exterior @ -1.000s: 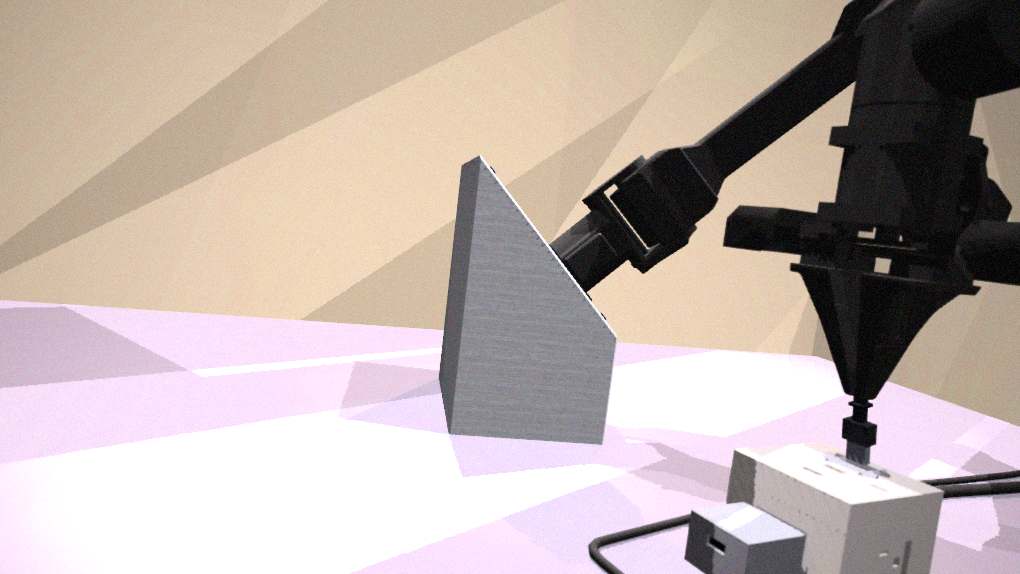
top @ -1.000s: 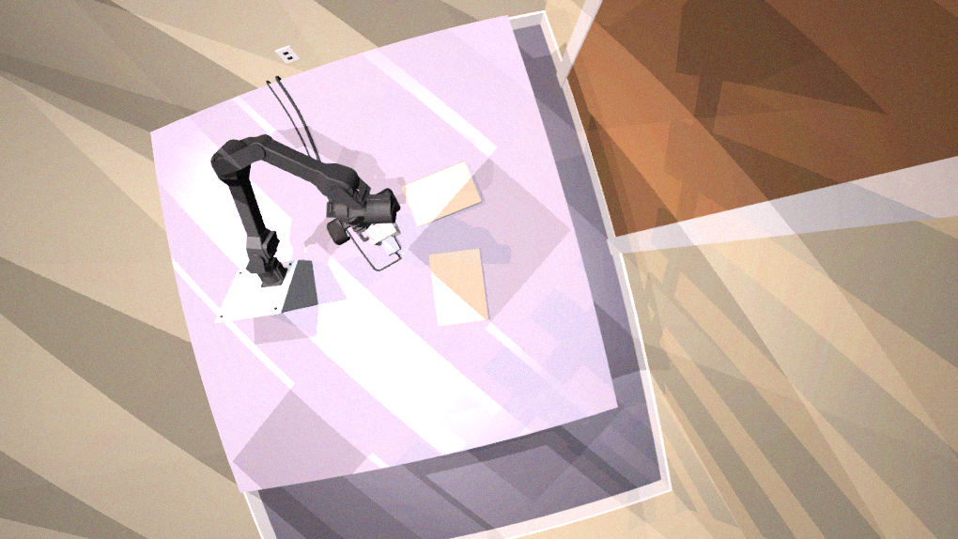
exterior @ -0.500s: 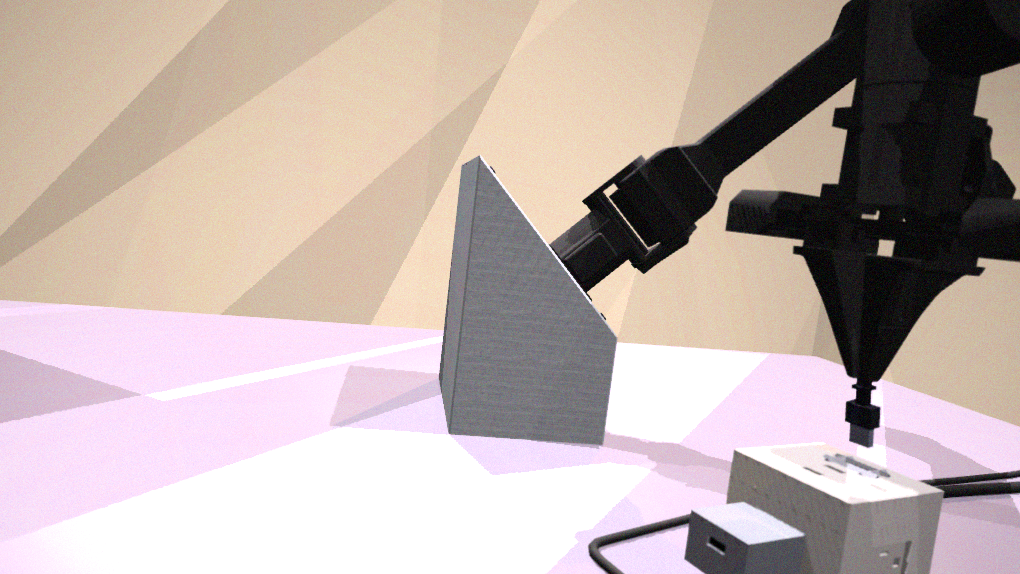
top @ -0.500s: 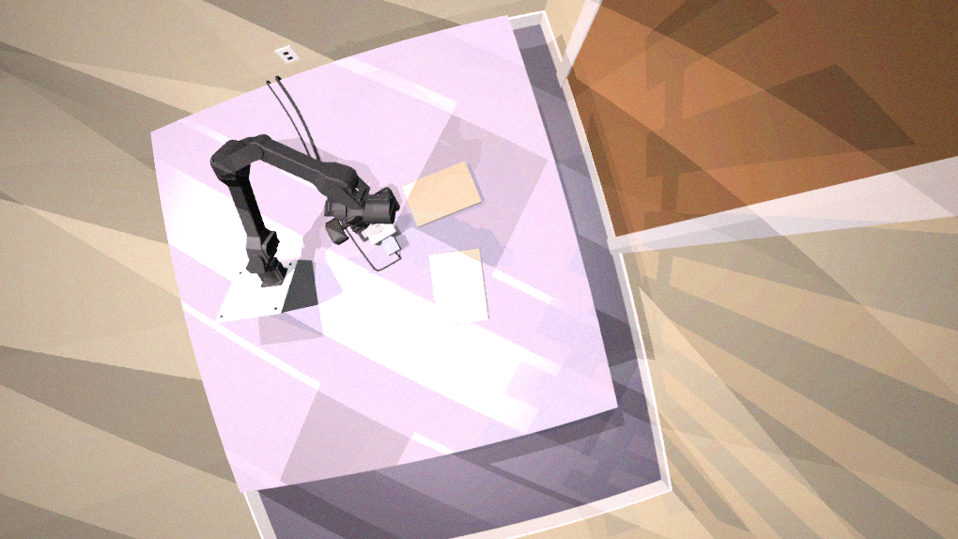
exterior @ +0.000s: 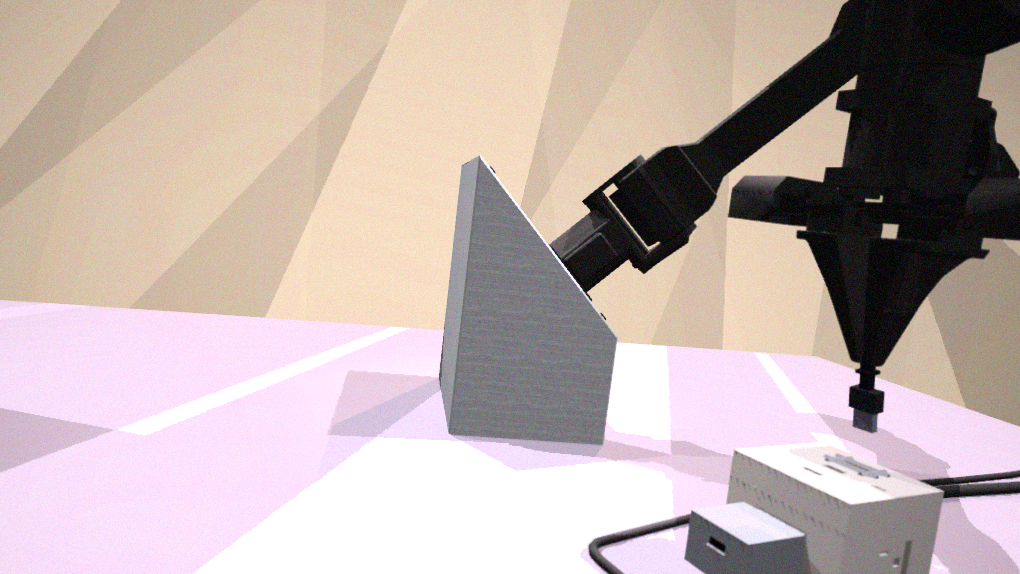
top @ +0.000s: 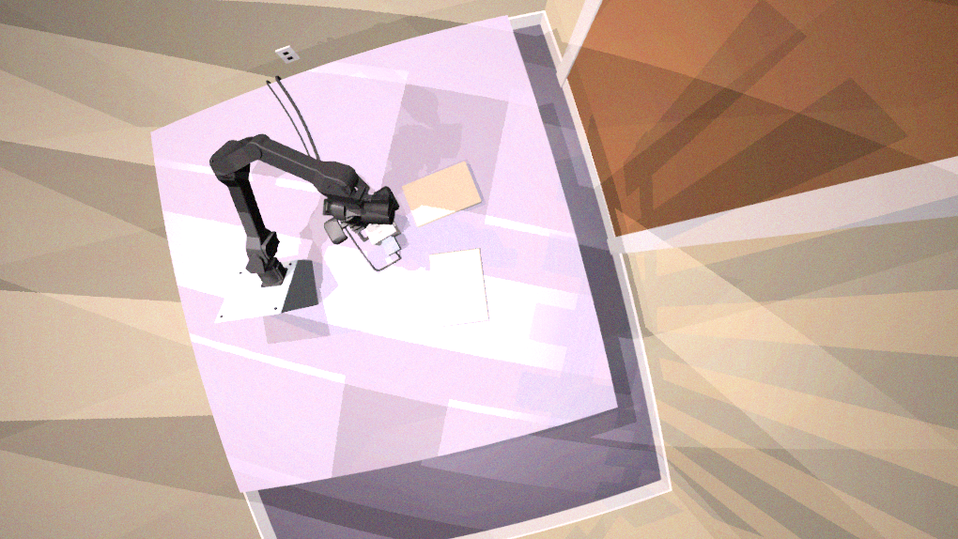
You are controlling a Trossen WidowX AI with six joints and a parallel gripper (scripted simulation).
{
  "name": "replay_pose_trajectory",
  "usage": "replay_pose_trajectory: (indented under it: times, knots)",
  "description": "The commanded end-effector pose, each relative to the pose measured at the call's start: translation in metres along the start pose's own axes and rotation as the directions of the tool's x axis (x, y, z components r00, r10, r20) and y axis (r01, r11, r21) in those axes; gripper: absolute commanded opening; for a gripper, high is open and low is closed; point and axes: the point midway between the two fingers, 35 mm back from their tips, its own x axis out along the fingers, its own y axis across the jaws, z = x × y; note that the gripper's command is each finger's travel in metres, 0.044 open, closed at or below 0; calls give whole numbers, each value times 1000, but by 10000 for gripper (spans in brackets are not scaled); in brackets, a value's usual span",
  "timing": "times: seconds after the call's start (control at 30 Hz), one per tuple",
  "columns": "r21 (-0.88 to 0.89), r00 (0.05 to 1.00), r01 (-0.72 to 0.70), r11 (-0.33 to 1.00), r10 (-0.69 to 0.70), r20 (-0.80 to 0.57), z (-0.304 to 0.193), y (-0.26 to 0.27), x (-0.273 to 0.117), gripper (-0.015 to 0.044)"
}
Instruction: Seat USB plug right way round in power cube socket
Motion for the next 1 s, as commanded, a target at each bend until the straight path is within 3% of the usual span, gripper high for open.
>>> replay_pose_trajectory:
  times: [0.0, 0.47, 0.97]
  knots:
    - [24, 1000, -2, 1000, 2, -1, 0, 0, 0, 0]
    - [372, 1000, -2, 928, 1, 1, 0, 0, 1, 0]
    - [698, 1000, -2, 716, 1, 1, 0, 0, 1, 0]
